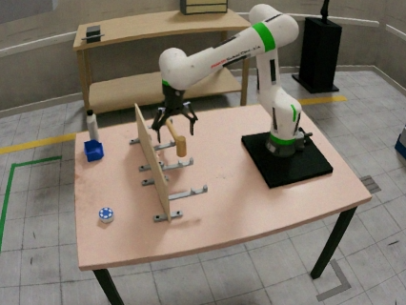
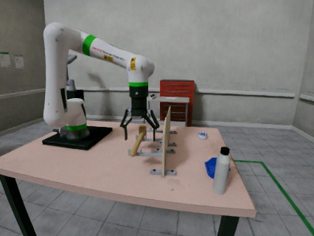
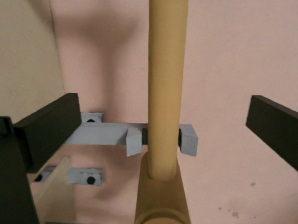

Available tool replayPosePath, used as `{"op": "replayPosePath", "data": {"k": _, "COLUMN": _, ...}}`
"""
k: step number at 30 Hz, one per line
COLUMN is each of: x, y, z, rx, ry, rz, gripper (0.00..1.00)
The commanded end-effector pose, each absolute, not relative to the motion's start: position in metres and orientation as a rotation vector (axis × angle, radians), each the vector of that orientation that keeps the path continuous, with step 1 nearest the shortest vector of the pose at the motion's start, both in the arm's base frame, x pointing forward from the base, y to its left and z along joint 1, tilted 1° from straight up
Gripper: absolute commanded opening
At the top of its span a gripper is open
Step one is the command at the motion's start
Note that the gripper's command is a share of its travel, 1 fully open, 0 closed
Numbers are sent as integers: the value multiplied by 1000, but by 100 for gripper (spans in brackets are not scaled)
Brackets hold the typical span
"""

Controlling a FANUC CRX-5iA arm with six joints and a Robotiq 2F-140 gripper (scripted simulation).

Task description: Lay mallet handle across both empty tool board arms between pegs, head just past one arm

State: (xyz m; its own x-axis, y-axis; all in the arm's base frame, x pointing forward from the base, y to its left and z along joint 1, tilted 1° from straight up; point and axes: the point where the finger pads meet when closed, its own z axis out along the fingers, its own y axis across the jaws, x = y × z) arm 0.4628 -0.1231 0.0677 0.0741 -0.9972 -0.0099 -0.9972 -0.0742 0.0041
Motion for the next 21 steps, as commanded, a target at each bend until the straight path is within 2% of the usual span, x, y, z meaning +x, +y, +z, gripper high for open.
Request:
{"op": "replayPosePath", "data": {"k": 1, "x": 463, "y": -123, "z": 69, "rx": -2299, "ry": 2134, "rz": 13, "gripper": 100}}
{"op": "replayPosePath", "data": {"k": 8, "x": 463, "y": -123, "z": 70, "rx": -2299, "ry": 2134, "rz": 13, "gripper": 100}}
{"op": "replayPosePath", "data": {"k": 17, "x": 462, "y": -124, "z": 165, "rx": -2299, "ry": 2134, "rz": 12, "gripper": 100}}
{"op": "replayPosePath", "data": {"k": 21, "x": 462, "y": -124, "z": 168, "rx": -2299, "ry": 2134, "rz": 12, "gripper": 100}}
